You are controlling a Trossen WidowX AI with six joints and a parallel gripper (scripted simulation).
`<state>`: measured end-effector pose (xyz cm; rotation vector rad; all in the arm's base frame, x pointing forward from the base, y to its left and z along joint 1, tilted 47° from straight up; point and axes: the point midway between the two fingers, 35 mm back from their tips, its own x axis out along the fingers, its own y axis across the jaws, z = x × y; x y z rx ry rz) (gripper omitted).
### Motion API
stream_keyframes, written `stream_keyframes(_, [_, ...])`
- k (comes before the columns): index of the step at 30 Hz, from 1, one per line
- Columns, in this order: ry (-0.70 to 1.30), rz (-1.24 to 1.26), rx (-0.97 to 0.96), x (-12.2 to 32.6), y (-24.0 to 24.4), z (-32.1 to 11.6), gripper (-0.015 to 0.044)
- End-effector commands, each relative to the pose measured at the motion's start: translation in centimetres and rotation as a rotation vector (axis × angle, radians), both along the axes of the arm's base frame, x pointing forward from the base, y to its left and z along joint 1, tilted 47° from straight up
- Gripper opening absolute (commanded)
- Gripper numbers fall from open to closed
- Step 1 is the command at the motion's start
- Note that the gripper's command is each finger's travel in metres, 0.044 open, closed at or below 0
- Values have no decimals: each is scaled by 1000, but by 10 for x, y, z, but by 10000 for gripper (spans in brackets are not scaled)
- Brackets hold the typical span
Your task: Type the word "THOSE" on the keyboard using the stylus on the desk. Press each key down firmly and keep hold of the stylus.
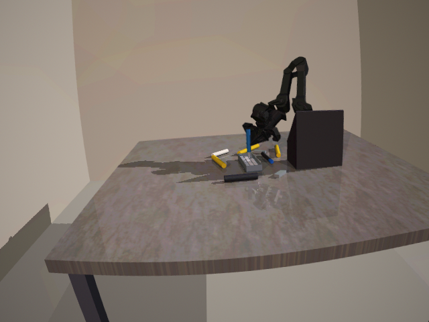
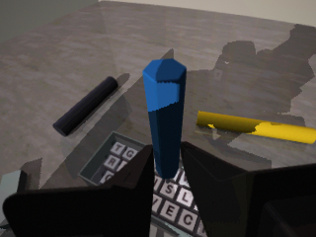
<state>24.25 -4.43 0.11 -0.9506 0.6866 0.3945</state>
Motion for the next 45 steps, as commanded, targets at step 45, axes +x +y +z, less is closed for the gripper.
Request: stream_keyframes(45, [-13, -6, -5, -19, -7, 11, 0])
